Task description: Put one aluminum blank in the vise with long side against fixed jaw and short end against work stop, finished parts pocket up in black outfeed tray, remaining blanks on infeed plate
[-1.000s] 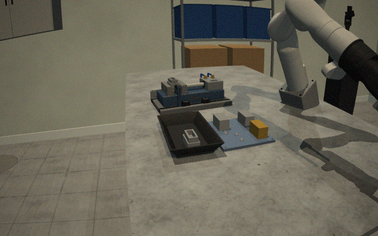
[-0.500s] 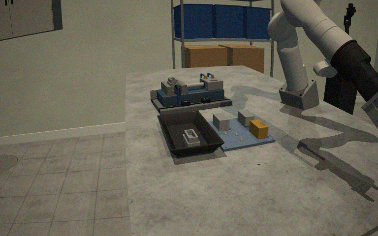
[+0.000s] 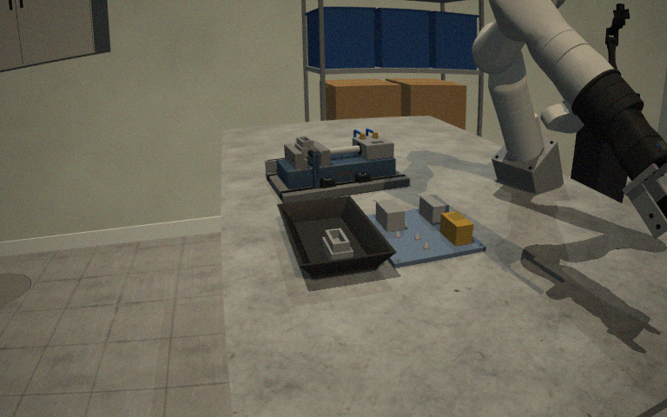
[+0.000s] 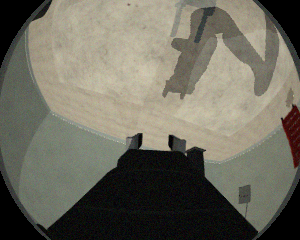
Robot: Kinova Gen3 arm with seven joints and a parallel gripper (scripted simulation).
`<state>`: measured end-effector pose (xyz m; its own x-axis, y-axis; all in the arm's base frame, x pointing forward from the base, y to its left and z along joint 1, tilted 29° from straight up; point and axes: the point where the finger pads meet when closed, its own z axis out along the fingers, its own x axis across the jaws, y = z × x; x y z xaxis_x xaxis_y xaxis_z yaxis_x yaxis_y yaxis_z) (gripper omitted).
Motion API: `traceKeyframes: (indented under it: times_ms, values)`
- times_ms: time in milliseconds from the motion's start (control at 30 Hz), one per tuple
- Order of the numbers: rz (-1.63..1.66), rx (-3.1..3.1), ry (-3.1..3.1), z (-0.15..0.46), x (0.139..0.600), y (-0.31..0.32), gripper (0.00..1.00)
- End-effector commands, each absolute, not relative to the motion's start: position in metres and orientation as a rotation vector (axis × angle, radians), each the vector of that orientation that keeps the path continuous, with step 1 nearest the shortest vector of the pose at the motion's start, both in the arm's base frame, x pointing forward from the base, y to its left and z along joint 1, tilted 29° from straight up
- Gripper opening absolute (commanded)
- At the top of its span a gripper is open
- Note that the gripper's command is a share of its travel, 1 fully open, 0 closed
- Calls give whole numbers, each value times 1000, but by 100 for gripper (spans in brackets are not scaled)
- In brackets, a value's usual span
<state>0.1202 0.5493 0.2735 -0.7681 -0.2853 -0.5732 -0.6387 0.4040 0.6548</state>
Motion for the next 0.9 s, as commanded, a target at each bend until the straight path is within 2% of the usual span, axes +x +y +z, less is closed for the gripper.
traceKeyframes:
  times_ms: [0,867]
  values:
    - [1279,-796,2307,273,126,543,100]
    - [1129,-778,2364,270,154,514,100]
